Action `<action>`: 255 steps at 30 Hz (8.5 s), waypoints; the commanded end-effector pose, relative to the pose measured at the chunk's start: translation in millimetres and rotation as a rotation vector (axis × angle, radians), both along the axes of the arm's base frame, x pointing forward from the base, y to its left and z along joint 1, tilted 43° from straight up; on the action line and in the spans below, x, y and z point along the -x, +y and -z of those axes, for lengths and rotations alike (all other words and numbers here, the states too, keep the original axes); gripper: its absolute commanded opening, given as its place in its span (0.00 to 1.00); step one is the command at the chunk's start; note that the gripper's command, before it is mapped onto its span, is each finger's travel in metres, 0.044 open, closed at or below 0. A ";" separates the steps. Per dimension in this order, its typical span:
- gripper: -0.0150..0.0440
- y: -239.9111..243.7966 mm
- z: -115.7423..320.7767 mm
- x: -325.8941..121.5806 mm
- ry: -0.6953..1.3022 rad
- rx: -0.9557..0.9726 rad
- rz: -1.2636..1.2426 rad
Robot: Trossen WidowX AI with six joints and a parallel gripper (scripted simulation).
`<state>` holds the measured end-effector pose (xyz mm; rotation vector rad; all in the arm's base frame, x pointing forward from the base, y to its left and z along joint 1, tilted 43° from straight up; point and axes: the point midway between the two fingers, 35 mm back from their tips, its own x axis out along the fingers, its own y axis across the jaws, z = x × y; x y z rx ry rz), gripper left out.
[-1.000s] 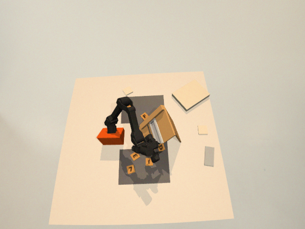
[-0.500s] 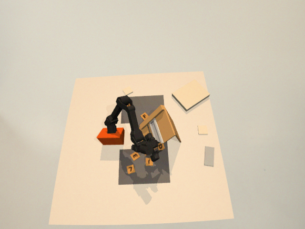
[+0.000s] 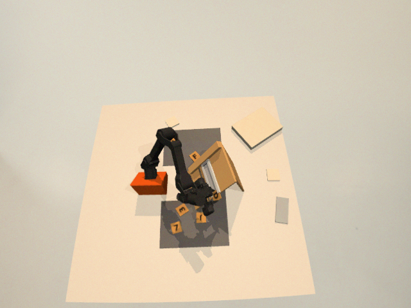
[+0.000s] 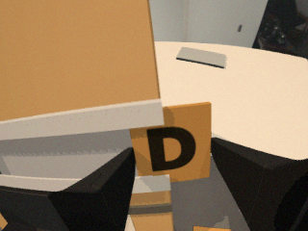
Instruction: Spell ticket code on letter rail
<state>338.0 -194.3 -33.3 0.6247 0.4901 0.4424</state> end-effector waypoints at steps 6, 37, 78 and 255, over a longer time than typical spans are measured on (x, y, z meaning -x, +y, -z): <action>0.25 2.8 -3.3 1.0 0.002 0.002 0.002; 0.25 15.0 -13.8 5.0 0.002 0.001 0.002; 0.25 30.4 -27.1 10.0 0.003 -0.001 0.002; 0.25 101.3 -89.1 32.8 0.006 -0.007 0.002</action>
